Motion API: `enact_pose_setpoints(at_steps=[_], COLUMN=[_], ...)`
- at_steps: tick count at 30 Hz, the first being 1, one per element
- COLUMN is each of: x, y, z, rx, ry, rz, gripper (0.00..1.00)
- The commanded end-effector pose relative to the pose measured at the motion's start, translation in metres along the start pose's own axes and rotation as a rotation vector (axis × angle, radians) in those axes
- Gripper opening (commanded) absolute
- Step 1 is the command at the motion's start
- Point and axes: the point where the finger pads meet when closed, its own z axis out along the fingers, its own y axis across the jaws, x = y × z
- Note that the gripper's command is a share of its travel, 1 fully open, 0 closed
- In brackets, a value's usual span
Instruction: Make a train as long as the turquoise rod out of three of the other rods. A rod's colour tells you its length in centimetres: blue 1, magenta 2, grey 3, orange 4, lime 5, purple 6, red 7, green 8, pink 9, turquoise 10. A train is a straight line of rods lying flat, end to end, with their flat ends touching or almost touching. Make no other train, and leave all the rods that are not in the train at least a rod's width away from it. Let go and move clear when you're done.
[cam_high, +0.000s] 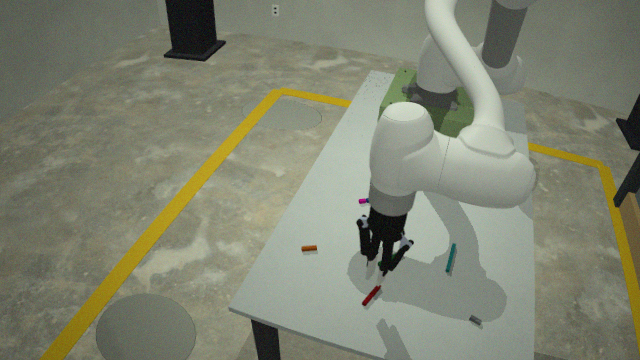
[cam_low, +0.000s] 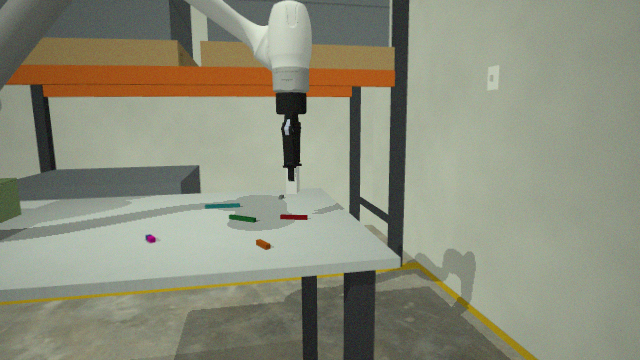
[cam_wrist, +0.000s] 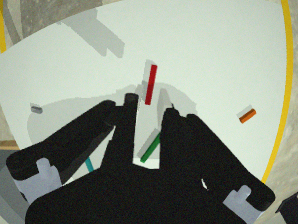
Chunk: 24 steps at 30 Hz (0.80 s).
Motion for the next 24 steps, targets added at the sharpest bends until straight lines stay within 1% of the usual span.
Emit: enact_pose_setpoints(at_steps=[1, 18, 24], x=[0.0, 0.0001, 0.0002], y=[0.0, -0.0001, -0.0001], z=[-0.0002, 0.0036, 0.0097], rx=[0.0, 0.0, 0.0], ry=[0.0, 0.0, 0.0], rz=[0.0, 0.0, 0.0], gripper=[0.23, 0.23, 0.23])
